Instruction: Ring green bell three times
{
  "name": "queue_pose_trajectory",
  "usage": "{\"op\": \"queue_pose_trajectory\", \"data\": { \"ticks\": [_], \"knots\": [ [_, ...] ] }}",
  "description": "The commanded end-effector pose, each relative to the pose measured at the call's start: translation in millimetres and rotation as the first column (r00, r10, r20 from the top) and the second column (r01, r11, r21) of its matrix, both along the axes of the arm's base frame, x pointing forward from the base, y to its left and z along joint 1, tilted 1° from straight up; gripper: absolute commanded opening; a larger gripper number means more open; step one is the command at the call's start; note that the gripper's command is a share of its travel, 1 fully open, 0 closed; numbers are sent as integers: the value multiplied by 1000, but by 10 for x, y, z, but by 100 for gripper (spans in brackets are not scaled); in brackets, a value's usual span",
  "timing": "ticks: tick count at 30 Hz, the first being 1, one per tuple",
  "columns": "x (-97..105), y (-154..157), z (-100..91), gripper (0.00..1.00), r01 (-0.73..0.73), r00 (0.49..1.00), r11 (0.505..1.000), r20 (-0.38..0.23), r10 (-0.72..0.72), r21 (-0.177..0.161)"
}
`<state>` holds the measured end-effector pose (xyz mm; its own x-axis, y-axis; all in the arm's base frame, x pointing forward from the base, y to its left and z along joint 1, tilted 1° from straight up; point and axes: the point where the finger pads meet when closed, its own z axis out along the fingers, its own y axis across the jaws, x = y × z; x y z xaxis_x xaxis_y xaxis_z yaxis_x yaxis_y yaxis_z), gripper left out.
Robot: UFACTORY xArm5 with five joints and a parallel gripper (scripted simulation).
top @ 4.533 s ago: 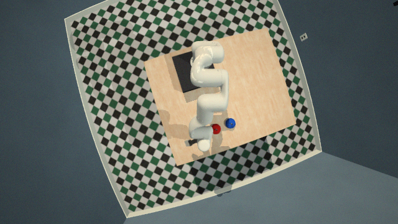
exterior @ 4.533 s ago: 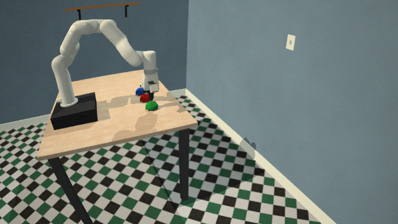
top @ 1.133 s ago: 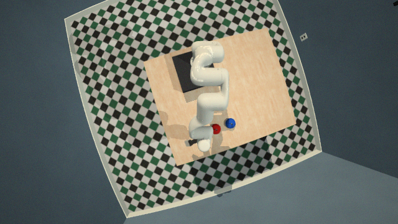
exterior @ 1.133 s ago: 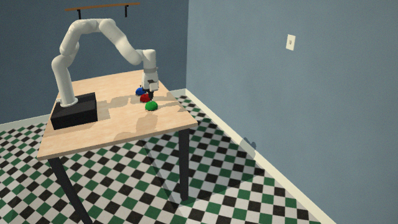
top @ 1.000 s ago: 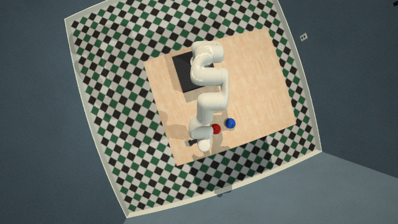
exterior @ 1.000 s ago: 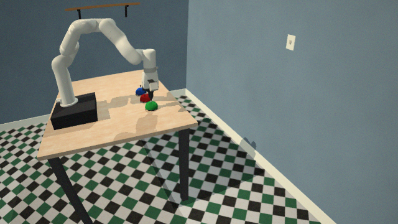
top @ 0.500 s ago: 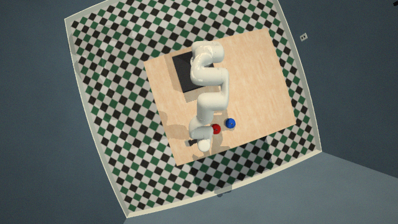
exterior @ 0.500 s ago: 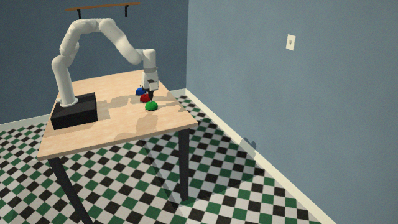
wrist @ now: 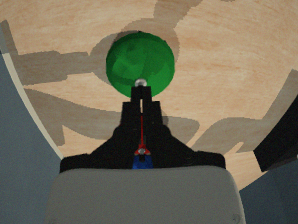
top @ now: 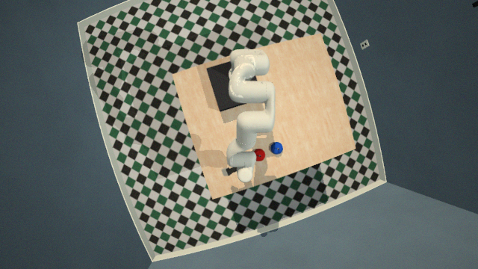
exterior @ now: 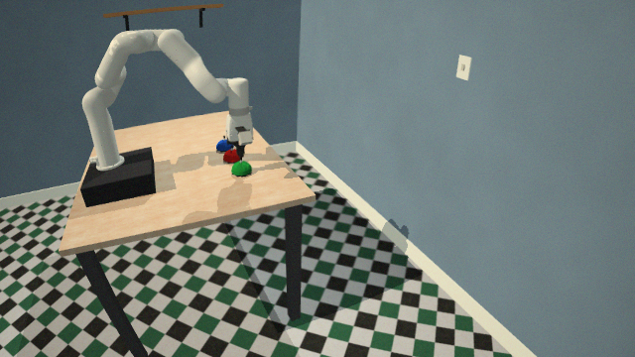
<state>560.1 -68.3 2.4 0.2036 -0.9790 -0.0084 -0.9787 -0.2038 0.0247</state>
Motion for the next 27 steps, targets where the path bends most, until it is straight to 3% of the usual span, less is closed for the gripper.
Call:
{"op": "queue_pose_trajectory", "data": {
  "ticks": [1, 27],
  "knots": [
    [16, -2, 18, 0, 0, 1000, 1000, 4, 0, -1],
    [12, -6, -79, 0, 0, 1000, 1000, 4, 0, -1]
  ]
}}
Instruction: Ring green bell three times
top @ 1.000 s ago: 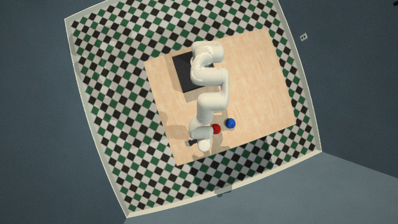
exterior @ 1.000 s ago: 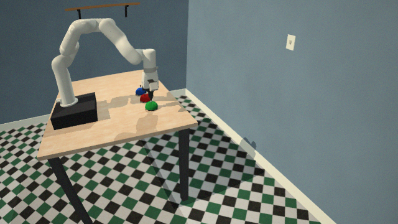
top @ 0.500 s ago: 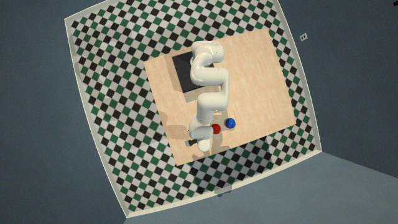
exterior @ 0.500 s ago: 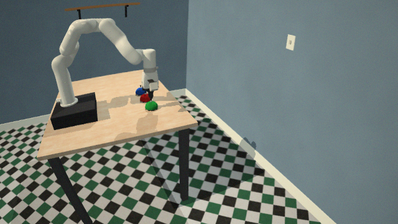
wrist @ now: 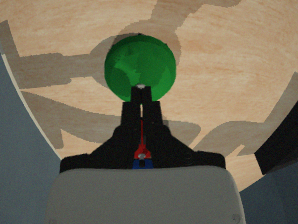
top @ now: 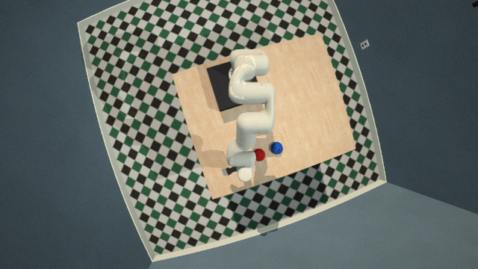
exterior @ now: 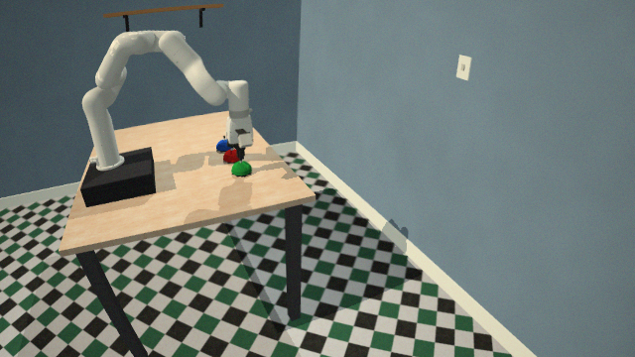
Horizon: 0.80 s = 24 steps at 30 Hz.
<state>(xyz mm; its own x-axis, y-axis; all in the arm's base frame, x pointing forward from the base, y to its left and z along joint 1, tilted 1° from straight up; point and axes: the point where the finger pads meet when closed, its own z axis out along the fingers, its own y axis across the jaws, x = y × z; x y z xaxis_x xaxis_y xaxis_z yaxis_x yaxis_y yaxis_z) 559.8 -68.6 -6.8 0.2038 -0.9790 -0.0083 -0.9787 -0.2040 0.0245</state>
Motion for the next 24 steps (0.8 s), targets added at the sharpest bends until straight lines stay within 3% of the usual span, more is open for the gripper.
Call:
{"op": "queue_pose_trajectory", "data": {
  "ticks": [1, 24],
  "knots": [
    [15, -3, 13, 0, 0, 1000, 1000, 4, 0, -1],
    [13, -8, -19, 0, 0, 1000, 1000, 4, 0, 0]
  ]
}}
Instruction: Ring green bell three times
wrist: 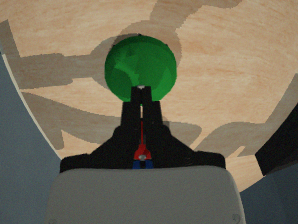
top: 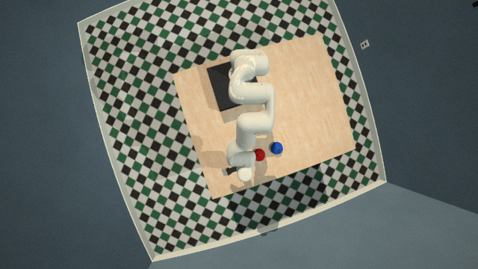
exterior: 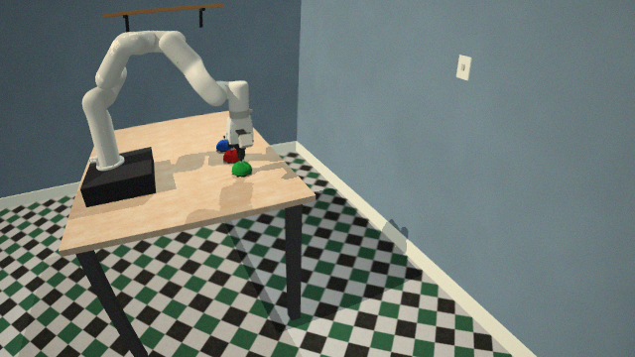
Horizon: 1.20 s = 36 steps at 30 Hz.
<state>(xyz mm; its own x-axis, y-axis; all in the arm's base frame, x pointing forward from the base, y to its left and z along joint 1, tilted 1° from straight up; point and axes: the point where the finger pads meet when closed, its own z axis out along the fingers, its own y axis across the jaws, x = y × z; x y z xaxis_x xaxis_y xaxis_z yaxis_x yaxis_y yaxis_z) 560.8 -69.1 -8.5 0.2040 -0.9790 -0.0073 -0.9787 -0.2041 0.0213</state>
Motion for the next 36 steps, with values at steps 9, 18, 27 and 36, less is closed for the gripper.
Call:
{"op": "queue_pose_trajectory", "data": {
  "ticks": [9, 18, 27, 36],
  "knots": [
    [2, -2, -2, 0, 0, 1000, 1000, 1, 0, 0],
    [2, -2, -2, 0, 0, 1000, 1000, 1, 0, 0],
    [3, -5, 39, 0, 0, 1000, 1000, 1, 0, 0],
    [6, -12, 226, 0, 0, 1000, 1000, 1, 0, 0]
  ]
}}
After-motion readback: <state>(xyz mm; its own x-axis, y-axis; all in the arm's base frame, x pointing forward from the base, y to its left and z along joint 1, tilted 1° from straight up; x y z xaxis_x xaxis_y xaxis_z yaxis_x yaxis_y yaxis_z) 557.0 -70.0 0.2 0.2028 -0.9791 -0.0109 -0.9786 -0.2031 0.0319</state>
